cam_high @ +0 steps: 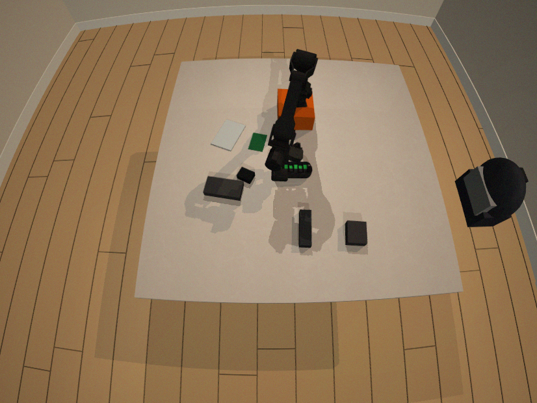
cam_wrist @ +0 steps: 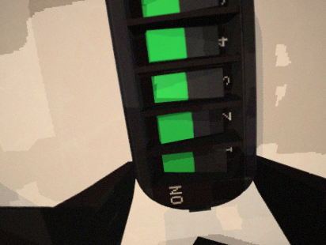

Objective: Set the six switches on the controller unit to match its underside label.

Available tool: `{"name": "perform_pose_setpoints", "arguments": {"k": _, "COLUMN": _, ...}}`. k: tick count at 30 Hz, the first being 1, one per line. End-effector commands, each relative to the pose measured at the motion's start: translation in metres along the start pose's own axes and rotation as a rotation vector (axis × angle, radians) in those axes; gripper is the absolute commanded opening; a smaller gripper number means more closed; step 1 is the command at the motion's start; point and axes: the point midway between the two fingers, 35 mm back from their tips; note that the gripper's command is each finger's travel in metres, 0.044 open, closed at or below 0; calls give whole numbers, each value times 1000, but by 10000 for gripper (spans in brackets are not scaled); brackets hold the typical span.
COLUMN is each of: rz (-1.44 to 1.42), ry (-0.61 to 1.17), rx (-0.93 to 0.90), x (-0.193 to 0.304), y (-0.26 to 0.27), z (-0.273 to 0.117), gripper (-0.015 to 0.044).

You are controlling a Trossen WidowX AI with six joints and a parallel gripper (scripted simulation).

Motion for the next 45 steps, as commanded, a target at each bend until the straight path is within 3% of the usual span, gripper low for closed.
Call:
{"name": "perform_pose_setpoints", "arguments": {"k": 1, "rz": -9, "ry": -9, "rx": -9, "x": -1, "y": 2, "z": 5, "gripper": 338}}
{"name": "perform_pose_setpoints", "arguments": {"k": 12, "rz": -2, "ry": -2, "rx": -2, "x": 0, "y": 1, "z": 4, "gripper": 338}}
{"name": "perform_pose_setpoints", "arguments": {"k": 16, "rz": 0, "ry": -2, "rx": -4, "x": 0, "y": 1, "z": 5, "gripper": 440}}
{"name": "perform_pose_setpoints", "arguments": {"k": 25, "rz": 0, "ry": -3, "rx": -4, "x": -2, "y": 1, "z": 3, "gripper": 440}}
{"name": "perform_pose_setpoints", "arguments": {"k": 31, "rz": 0, "ry": -7, "rx": -4, "x": -60, "y": 5, "z": -36, "gripper": 440}}
{"name": "perform_pose_setpoints", "arguments": {"k": 45, "rz": 0, "ry": -7, "rx": -4, "x": -60, "y": 5, "z": -36, "gripper": 440}}
Point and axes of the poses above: the point midway between the two fingers, 35 mm back from their tips, its own z axis out along the fingers, its own y axis across the jaws, x = y × z, and after that the axes turned 4 degrees about z, right-handed
